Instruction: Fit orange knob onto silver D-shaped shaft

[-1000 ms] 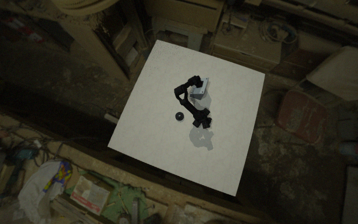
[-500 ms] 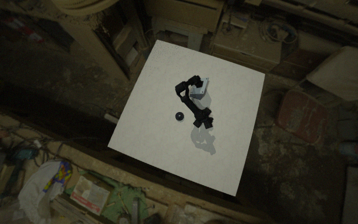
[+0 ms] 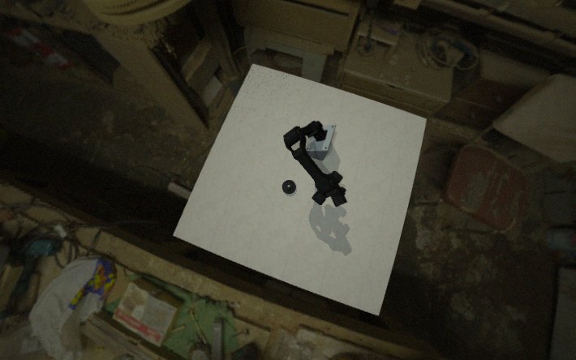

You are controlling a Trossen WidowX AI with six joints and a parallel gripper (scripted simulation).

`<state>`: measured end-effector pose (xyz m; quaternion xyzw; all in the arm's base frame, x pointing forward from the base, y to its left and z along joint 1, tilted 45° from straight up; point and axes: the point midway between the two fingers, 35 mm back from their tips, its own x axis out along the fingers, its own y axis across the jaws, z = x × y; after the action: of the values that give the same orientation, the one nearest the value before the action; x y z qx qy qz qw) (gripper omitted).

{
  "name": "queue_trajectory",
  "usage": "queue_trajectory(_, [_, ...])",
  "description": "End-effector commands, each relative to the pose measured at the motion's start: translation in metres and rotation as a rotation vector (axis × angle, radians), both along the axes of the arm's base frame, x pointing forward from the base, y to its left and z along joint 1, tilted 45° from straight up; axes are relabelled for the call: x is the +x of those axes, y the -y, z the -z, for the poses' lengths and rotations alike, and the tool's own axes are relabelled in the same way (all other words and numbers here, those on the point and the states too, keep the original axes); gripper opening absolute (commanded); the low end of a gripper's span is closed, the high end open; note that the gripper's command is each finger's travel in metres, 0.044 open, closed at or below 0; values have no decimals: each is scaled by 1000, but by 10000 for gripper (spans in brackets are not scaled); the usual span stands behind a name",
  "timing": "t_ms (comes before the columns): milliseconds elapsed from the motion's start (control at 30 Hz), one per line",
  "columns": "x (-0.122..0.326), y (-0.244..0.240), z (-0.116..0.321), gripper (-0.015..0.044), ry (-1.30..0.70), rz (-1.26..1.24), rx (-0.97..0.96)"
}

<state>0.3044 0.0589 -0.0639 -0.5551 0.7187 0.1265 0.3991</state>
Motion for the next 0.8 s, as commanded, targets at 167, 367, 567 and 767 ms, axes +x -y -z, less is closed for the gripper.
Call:
queue_trajectory(167, [2,-20,-21,0,11,6,5])
queue_trajectory(367, [3,-17,-23,0,11,5,7])
queue_trajectory(567, [9,-2,-32,0,10,3,16])
queue_trajectory(767, [14,14,-42,0,16,8,22])
